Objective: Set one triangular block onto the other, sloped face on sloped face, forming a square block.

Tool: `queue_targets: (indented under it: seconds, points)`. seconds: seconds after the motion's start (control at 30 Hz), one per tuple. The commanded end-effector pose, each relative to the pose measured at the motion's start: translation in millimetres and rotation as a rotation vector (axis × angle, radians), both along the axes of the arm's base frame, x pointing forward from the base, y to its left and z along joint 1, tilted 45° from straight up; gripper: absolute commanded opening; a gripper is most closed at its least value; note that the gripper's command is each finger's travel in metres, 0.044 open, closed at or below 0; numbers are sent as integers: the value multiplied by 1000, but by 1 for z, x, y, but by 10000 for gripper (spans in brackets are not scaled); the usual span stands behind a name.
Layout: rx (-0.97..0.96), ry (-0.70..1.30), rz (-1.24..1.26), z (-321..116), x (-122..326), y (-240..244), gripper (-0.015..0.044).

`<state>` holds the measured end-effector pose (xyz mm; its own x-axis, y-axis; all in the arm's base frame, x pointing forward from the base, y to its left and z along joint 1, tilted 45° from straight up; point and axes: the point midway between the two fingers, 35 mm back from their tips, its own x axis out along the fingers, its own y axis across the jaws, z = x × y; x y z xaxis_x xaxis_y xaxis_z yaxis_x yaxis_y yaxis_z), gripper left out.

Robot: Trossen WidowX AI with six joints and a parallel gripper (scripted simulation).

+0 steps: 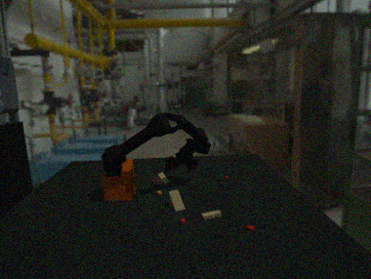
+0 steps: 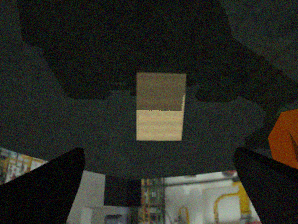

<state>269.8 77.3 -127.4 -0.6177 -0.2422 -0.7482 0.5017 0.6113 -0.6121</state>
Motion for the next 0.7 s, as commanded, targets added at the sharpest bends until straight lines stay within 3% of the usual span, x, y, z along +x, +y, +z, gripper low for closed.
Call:
queue_targets:
  seconds: [0.0,0.27,0.63,0.67]
  points:
    - [5,18,-3,-23,-19,-7,440]
    - [5,20,-3,-66,-62,-22,440]
    - [4,20,-3,-66,-62,-23,440]
    - [2,19,-7,-65,-61,-23,414]
